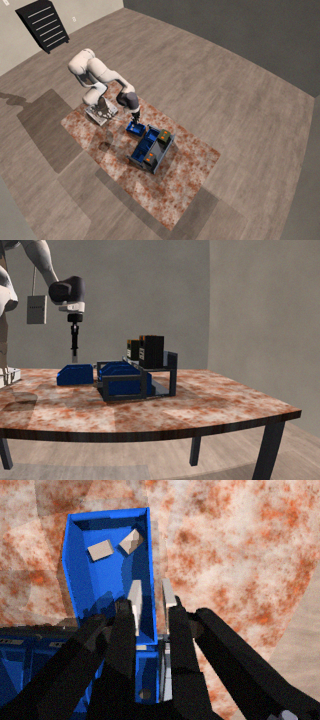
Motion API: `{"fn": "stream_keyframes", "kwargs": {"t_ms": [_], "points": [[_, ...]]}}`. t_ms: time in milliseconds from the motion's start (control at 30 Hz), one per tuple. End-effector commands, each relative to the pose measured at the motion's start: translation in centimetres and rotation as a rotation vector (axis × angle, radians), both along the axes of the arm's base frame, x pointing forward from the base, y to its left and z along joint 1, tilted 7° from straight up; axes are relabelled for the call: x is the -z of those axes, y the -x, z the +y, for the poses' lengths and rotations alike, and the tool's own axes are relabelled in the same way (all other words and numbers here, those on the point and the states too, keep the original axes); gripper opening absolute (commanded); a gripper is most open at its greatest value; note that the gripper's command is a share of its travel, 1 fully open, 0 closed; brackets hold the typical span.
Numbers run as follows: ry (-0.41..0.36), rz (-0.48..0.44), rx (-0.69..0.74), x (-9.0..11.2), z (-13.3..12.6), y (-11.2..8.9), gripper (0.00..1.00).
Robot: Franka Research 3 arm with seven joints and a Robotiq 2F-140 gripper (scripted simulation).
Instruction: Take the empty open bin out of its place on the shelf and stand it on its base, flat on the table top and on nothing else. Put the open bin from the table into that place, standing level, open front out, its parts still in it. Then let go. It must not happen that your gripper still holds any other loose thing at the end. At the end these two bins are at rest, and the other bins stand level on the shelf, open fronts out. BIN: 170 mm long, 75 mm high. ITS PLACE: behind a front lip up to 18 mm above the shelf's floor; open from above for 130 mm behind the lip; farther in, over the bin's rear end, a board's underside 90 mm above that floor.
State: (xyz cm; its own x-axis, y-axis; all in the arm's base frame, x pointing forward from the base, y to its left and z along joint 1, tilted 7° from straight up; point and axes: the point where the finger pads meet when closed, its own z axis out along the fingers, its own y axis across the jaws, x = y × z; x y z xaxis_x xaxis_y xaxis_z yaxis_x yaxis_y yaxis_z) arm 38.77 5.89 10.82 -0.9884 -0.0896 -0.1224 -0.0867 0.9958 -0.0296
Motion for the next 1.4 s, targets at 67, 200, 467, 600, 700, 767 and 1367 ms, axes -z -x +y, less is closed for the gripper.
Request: {"fn": "stream_keyframes", "kwargs": {"t_ms": [67,200,467,600,700,767,1367], "points": [[0.002,-0.003,-0.002,0.3,-0.1,-0.2,0.15],[0.002,-0.003,-0.002,0.5,-0.1,-0.2,0.15],[0.002,-0.003,-0.002,1.6,-0.1,-0.3,0.15],[0.002,-0.003,-0.002,2.2,-0.1,-0.4,0.15],[0.002,-0.003,-0.002,2.4,-0.1,-0.4,0.15],[0.002,-0.003,-0.002,2.7,-0.1,-0.5,0.15],[0.002,-0.003,-0.002,4.2,-0.1,-0.7,0.15]]}}
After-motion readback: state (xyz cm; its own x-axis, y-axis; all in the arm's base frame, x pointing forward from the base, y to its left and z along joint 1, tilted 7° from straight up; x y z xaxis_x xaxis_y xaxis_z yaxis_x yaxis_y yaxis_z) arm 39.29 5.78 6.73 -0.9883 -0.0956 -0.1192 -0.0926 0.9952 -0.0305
